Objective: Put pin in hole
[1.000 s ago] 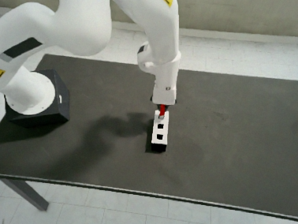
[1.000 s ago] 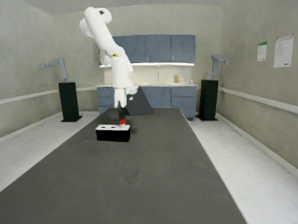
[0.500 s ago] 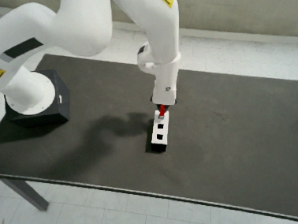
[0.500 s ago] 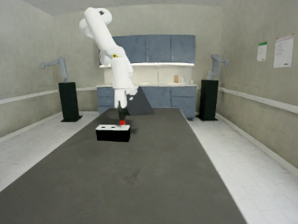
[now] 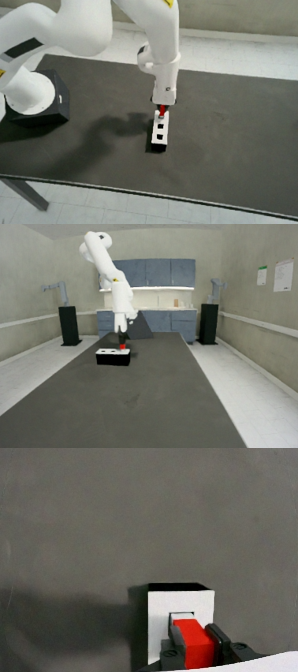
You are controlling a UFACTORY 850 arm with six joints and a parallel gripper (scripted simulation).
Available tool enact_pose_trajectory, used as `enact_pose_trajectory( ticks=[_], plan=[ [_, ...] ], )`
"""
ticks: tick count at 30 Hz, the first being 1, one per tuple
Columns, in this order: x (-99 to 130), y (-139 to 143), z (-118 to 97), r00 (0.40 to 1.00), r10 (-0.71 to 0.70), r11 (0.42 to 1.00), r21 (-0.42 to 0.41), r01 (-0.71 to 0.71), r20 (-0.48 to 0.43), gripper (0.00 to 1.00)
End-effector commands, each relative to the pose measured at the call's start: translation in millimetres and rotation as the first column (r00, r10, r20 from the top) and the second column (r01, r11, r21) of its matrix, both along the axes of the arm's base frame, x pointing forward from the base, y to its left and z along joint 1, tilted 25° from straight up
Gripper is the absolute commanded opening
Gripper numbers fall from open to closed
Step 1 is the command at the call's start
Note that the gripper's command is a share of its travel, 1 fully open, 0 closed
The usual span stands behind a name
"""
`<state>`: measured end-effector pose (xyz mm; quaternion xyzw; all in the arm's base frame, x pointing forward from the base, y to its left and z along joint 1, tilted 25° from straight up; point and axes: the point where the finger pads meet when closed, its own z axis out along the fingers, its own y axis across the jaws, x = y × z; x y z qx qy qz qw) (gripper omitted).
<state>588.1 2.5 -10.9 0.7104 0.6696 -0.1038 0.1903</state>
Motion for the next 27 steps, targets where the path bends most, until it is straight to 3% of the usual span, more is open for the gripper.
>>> enact_pose_trajectory(
  ticks=[1,27],
  plan=[
    [0.6,0.5,0.7,1.000,0.000,1.000,0.000,0.000,0.002,0.00],
    [0.4,-2.4,-2.4,1.000,0.000,1.000,0.000,0.000,0.002,0.00]
  ],
)
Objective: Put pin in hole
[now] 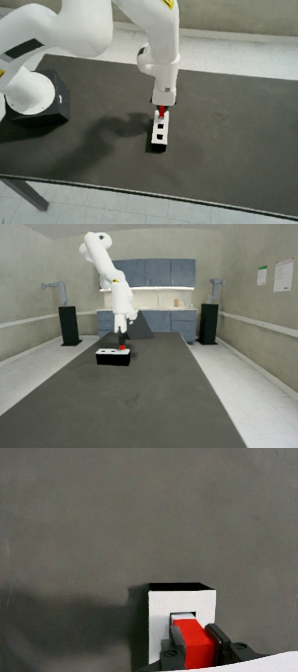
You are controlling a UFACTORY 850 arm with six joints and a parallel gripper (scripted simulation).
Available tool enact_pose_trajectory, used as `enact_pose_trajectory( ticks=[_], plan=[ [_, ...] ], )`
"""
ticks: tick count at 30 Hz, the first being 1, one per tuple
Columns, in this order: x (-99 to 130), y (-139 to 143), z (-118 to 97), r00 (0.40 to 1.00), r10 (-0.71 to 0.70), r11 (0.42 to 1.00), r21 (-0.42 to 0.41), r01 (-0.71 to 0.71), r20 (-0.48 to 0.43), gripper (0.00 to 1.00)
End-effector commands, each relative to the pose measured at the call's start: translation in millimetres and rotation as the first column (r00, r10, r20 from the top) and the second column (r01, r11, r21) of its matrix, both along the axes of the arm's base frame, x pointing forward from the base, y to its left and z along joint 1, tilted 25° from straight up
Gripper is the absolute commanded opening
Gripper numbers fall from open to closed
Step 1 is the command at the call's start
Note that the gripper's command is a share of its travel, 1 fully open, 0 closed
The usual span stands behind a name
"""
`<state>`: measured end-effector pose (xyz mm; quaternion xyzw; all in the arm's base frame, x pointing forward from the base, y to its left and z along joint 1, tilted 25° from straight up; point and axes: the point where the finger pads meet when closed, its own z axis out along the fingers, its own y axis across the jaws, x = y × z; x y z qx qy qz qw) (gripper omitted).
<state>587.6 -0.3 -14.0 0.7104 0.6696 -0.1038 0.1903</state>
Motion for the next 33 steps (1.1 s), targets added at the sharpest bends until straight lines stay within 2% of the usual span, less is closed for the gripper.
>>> enact_pose_trajectory(
  ticks=[1,33],
  plan=[
    [0.8,0.4,0.7,1.000,0.000,1.000,0.000,0.000,0.002,0.00],
    [2.0,-0.1,-3.3,1.000,0.000,1.000,0.000,0.000,0.002,0.00]
  ],
)
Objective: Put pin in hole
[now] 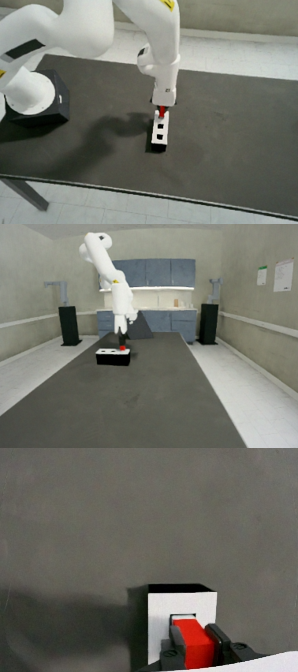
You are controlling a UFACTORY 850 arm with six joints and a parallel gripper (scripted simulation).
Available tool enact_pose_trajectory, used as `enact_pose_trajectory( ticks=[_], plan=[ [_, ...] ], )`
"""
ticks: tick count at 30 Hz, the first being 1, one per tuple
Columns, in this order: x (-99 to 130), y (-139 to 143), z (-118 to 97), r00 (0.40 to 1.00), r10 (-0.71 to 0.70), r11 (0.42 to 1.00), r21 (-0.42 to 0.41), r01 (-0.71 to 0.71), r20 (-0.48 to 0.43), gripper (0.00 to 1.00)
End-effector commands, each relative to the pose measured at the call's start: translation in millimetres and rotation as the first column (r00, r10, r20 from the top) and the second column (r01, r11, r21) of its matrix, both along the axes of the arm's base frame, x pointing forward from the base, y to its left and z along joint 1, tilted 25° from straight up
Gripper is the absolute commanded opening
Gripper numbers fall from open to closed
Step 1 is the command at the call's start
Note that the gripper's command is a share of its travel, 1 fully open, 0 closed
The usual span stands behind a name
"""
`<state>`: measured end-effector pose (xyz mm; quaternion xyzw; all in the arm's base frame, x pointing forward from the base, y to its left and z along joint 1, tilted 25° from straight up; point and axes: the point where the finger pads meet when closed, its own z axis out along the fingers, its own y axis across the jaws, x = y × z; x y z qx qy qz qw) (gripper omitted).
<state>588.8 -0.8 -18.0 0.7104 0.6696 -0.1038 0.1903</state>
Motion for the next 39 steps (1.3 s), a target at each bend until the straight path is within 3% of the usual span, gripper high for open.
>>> enact_pose_trajectory(
  ticks=[1,39],
  plan=[
    [0.8,0.4,0.6,1.000,0.000,1.000,0.000,0.000,0.002,0.00],
    [1.6,-1.5,-2.7,1.000,0.000,1.000,0.000,0.000,0.002,0.00]
  ],
)
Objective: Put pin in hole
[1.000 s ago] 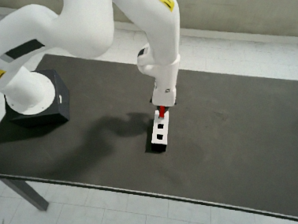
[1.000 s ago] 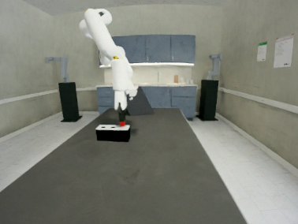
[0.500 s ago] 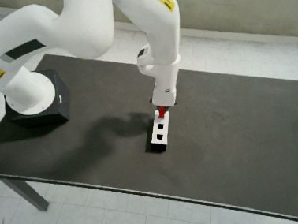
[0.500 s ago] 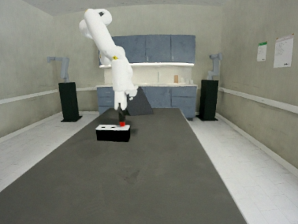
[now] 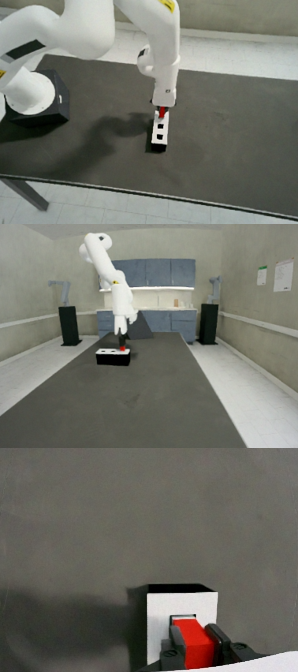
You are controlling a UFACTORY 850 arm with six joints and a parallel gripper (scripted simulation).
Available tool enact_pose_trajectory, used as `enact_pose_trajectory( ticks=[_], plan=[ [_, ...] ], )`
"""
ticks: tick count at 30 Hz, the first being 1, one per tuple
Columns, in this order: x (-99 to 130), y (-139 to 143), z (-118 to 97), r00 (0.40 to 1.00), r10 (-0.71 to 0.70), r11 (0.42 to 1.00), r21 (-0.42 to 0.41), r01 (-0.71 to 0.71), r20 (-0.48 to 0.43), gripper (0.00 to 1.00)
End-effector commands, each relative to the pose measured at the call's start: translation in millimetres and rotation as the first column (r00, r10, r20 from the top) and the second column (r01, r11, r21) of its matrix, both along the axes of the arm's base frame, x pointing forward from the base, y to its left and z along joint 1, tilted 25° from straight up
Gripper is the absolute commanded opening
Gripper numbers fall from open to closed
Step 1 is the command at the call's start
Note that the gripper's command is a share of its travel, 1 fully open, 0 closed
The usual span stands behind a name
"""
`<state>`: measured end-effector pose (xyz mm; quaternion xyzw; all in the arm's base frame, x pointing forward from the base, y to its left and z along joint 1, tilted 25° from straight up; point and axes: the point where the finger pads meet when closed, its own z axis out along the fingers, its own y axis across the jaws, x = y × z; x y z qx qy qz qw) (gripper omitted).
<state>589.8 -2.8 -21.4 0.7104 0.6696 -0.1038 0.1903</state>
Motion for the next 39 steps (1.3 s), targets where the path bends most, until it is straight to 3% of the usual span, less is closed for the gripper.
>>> enact_pose_trajectory(
  ticks=[1,39],
  plan=[
    [0.7,0.5,0.7,1.000,0.000,1.000,0.000,0.000,0.002,0.00],
    [0.3,-1.0,-3.0,1.000,0.000,1.000,0.000,0.000,0.002,0.00]
  ],
)
